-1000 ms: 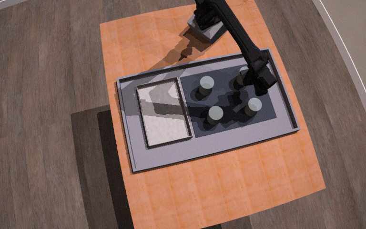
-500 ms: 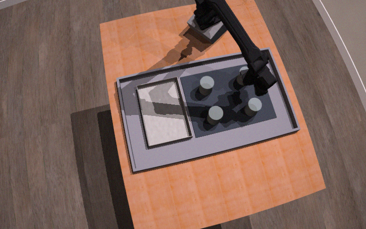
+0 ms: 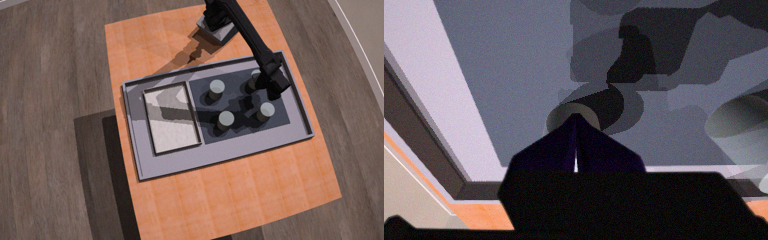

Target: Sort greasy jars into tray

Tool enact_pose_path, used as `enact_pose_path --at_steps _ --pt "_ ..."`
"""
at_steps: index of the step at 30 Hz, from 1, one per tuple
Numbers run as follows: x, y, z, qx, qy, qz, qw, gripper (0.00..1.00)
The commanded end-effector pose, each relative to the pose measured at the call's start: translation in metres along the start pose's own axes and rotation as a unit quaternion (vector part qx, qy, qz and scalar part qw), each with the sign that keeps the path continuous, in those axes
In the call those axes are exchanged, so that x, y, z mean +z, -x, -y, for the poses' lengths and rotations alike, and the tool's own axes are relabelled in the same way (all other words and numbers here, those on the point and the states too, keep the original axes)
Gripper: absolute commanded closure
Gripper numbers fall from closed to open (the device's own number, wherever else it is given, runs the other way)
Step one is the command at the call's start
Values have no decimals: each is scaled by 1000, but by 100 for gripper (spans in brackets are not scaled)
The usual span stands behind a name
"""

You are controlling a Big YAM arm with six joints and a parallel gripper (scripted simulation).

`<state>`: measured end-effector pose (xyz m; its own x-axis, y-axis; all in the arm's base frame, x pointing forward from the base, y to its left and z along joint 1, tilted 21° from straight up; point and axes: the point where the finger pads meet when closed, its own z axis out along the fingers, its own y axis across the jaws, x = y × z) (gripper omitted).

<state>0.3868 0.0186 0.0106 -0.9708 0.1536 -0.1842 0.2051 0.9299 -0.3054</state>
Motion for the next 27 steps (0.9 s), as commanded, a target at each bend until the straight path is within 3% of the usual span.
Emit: enact_pose_path --at_steps 1,27 --pt "-6 -1 -3 1 5 10 1000 100" --pt "-6 -4 -3 1 5 10 1000 100"
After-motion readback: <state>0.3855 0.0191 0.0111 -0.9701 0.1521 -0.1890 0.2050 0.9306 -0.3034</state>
